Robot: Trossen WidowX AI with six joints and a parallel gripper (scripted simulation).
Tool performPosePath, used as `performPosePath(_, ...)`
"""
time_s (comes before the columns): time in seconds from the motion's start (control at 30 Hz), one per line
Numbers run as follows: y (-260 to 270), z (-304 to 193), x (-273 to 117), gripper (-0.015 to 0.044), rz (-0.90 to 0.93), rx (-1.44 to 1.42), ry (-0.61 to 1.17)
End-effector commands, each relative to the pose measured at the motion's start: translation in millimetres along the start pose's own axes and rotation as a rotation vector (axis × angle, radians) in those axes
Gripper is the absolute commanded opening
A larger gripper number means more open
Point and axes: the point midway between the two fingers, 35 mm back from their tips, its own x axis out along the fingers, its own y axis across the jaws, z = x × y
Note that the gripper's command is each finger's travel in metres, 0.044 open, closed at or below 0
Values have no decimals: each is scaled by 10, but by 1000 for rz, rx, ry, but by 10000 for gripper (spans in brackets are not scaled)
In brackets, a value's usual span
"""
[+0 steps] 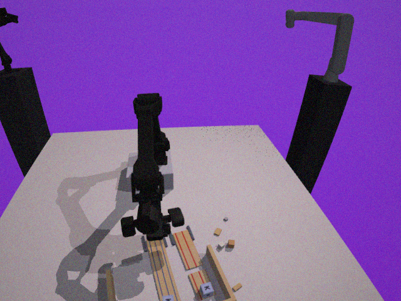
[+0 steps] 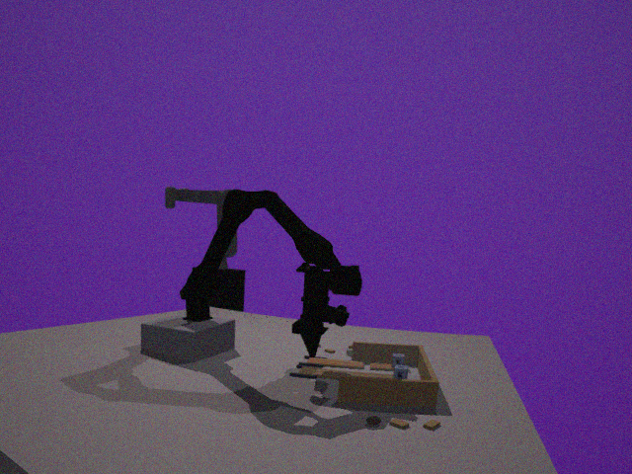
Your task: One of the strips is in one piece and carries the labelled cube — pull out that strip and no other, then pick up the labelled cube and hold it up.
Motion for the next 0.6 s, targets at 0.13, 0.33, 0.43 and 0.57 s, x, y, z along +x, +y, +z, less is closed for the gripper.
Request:
performPosePath(0.13,15,-15,155,0,7,-5,6)
performPosePath(0.33,17,-12,252,0,7,-5,6)
performPosePath(0.43,18,-10,301,0,7,-5,6)
performPosePath(0.57,19,-8,354,0,7,-5,6)
